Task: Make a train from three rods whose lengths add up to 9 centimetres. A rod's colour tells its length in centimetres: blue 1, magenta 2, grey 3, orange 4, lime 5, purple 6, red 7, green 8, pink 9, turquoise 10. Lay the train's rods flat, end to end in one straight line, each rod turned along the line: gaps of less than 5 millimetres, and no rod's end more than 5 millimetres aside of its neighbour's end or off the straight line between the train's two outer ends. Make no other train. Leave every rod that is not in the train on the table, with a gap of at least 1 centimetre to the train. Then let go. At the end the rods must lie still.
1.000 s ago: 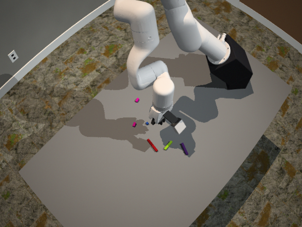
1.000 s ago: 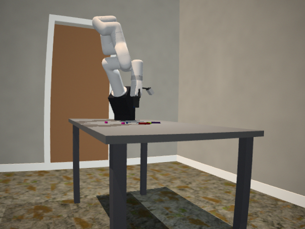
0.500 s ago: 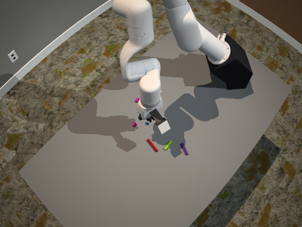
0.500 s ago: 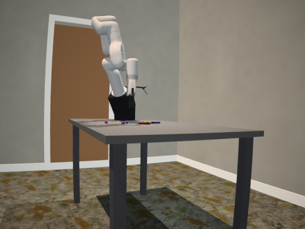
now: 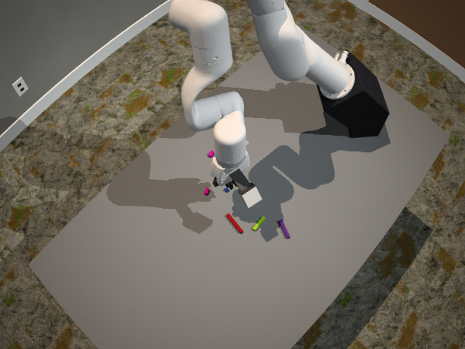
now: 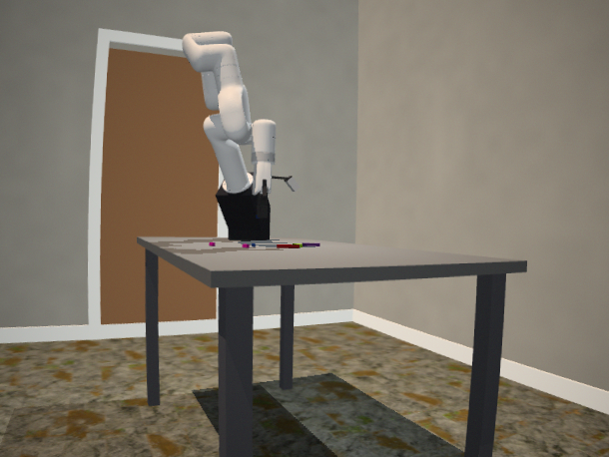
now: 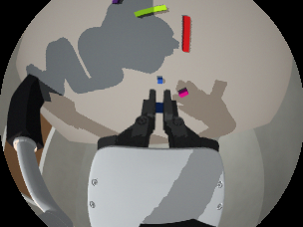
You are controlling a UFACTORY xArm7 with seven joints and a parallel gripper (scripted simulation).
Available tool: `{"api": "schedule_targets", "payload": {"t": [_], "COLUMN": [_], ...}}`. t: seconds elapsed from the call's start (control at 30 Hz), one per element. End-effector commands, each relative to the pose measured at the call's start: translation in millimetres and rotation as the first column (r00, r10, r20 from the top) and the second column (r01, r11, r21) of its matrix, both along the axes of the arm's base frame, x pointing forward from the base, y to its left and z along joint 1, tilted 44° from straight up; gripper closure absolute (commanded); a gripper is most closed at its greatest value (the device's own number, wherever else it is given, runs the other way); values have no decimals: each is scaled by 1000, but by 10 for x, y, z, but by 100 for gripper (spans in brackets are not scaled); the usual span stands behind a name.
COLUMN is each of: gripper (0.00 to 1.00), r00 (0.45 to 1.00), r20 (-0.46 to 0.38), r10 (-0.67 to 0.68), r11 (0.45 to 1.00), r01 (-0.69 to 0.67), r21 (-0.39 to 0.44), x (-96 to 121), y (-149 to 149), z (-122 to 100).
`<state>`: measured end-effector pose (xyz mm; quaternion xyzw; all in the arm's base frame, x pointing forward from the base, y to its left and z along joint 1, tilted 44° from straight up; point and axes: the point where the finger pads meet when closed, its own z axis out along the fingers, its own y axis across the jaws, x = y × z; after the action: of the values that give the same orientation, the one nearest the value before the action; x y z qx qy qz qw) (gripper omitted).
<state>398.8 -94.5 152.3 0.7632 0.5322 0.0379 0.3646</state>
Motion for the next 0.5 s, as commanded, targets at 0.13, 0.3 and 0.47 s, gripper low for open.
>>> {"api": "schedule_targets", "payload": {"t": [0.13,0.3,0.47], "gripper": [96,96,96], "r00": [1000,1000,1000], "r20": [7,7,7], "r10": [2,2,2], "r11": [1000,1000,1000], "r01": [-2,-2,-2], "r21": [-5,-5,-5], "x": [181,240,318], "y": [-185,-251,-337], "z": [-259,-352,-473]}}
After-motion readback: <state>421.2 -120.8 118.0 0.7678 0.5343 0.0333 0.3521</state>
